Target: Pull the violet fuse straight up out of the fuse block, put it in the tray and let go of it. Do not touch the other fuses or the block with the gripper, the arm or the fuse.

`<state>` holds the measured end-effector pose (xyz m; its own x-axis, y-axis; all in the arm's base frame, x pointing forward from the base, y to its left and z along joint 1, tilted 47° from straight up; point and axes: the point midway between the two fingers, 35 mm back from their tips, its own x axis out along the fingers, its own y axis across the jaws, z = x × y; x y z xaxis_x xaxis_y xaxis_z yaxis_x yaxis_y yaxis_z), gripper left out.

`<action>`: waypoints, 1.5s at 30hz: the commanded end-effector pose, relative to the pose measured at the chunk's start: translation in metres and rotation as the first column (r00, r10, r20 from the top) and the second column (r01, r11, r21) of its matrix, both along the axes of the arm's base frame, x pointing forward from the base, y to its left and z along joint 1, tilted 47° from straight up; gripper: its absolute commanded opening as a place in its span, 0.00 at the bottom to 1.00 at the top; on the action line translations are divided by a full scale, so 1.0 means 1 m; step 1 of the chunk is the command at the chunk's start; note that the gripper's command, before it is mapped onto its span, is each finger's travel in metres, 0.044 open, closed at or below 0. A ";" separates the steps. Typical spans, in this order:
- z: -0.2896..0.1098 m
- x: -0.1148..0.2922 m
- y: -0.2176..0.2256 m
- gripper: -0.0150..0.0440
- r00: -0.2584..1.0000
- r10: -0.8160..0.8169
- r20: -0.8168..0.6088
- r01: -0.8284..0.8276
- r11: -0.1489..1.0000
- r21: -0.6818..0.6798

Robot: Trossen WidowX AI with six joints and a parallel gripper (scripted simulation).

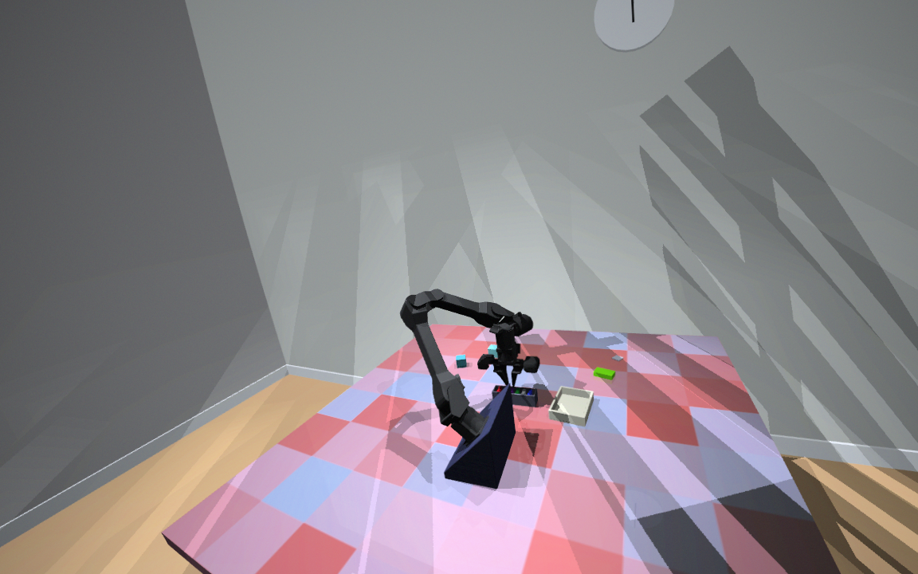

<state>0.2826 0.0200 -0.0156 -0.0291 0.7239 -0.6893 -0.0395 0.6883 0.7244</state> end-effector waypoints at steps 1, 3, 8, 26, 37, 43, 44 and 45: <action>-0.003 -0.001 0.003 0.38 1.000 -0.007 -0.004 0.007 1.000 0.004; -0.005 -0.001 0.005 0.38 1.000 -0.007 -0.004 0.007 1.000 0.004; -0.005 -0.001 0.006 0.38 1.000 -0.007 -0.004 0.007 1.000 0.005; -0.011 -0.002 0.012 0.37 1.000 0.000 -0.001 0.000 1.000 0.002; -0.011 -0.002 0.012 0.25 1.000 0.000 -0.001 0.000 1.000 0.002; -0.010 -0.001 0.011 0.25 1.000 0.000 -0.001 0.000 1.000 0.002; -0.010 -0.001 0.011 0.25 1.000 0.000 -0.001 0.000 1.000 0.002; -0.010 -0.001 0.010 0.25 1.000 0.000 -0.001 0.000 1.000 0.002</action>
<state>0.2810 0.0319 -0.0267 -0.0307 0.7257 -0.6874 -0.0352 0.6865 0.7263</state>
